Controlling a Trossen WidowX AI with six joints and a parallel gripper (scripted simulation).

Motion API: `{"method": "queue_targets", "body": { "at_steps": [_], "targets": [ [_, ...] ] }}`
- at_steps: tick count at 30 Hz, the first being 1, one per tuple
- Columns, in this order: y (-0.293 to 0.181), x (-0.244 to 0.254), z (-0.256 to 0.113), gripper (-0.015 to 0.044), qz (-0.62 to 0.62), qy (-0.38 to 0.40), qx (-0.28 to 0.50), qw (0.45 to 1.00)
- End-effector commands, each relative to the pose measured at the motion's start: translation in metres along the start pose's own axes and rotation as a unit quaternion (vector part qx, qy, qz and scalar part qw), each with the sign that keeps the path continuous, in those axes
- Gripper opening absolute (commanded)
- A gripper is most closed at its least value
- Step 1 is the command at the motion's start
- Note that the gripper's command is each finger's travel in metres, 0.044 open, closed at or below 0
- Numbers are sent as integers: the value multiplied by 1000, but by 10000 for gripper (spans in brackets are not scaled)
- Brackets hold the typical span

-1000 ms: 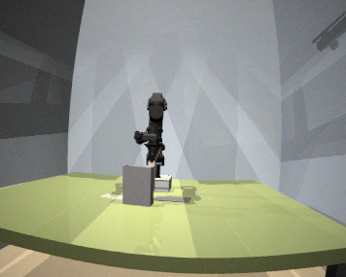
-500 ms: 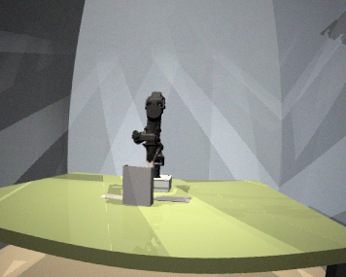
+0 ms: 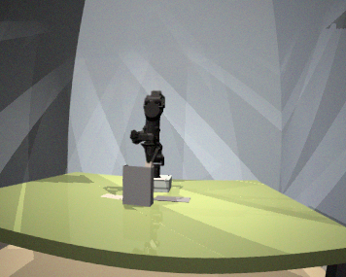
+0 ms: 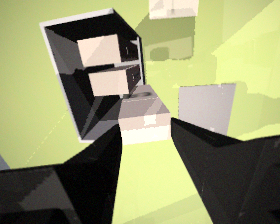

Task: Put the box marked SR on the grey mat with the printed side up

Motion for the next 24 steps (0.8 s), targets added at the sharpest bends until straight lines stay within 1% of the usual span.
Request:
{"method": "queue_targets", "body": {
  "at_steps": [1, 8, 24],
  "targets": [
    [-2, 6, 0, 153, -2, 2, 2, 1000],
    [-3, 12, 3, 153, -2, 2, 2, 1000],
    [-4, 12, 29, 153, -2, 2, 2, 1000]
  ]
}}
Point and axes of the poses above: the point midway between the two fingers, 35 mm back from their tips, its own z axis out along the fingers, its own x axis across the jaws, y = z × x, the point moved 1 cm from there along -z, back along the fingers, and after that the axes turned 15 degrees about z, right-handed, at the moved point
